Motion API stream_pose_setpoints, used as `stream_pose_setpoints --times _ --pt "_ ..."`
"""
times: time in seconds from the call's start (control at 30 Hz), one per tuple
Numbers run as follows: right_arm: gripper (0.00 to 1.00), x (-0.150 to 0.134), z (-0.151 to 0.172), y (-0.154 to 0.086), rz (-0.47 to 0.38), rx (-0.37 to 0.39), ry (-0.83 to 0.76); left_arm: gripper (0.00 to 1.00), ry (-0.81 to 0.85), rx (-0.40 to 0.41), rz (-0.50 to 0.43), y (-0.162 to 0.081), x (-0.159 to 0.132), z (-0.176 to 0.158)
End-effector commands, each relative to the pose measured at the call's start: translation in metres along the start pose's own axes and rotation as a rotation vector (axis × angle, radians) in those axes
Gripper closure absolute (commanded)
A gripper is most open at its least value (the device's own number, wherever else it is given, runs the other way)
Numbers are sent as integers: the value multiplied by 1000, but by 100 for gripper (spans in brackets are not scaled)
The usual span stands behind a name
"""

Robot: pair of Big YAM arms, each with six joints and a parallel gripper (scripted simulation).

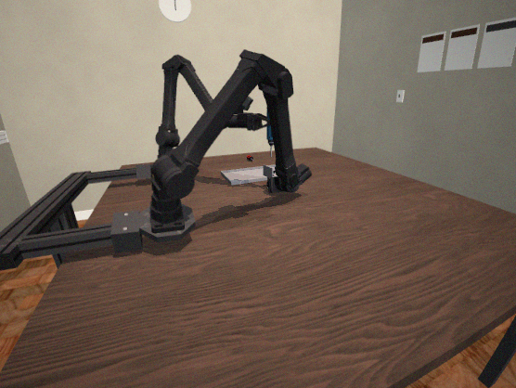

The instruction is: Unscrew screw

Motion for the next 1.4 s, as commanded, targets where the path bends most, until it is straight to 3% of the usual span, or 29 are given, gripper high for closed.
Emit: stream_pose_setpoints --times 0.0,1.37 --pt "41 9 -10 0 -11 -13 -23 58 1 28 -89 20 39 12" --pt "41 9 -10 0 -11 -13 -23 58 -2 28 -86 27 39 12"
Point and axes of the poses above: on each arm, the point where the finger pads meet when closed, its own y axis out along the fingers, its own z axis across the jaws, x = y × z, the point moved 6 cm from there along -y, back along the fingers, and after that the axes turned 5 degrees about y, right-handed, at the moved point
